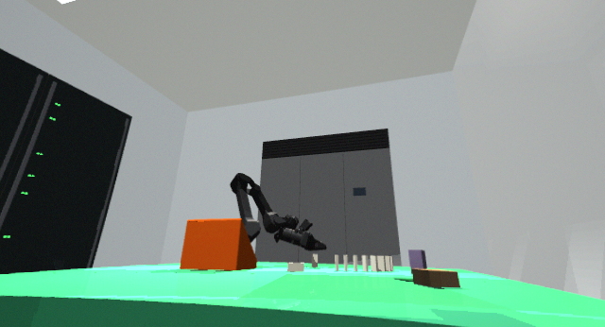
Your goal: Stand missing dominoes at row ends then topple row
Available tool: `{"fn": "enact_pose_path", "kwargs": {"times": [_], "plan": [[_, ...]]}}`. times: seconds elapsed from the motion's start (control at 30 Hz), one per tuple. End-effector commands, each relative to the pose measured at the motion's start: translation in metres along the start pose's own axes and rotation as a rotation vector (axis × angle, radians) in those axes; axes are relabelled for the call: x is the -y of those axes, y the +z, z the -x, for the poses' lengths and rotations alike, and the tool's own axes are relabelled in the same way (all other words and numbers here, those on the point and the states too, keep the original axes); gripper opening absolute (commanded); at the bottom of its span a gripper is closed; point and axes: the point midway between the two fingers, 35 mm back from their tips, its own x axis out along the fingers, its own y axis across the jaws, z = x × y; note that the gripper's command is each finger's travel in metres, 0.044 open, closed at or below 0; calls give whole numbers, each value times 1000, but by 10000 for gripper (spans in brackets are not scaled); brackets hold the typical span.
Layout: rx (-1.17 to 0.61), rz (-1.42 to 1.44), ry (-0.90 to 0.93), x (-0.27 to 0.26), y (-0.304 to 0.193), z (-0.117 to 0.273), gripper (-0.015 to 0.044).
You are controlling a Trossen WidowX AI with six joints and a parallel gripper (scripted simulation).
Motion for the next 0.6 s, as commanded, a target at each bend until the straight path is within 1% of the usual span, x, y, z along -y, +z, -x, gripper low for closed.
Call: {"fn": "enact_pose_path", "kwargs": {"times": [0.0, 0.17, 0.3, 0.57], "plan": [[-317, -140, -174, 15, -3, -33, 440], [-601, -373, -373, 29, -6, -31, 440], [-714, -573, -453, 25, 8, -31, 440], [-902, -894, -664, 23, 21, -5, 440]]}}
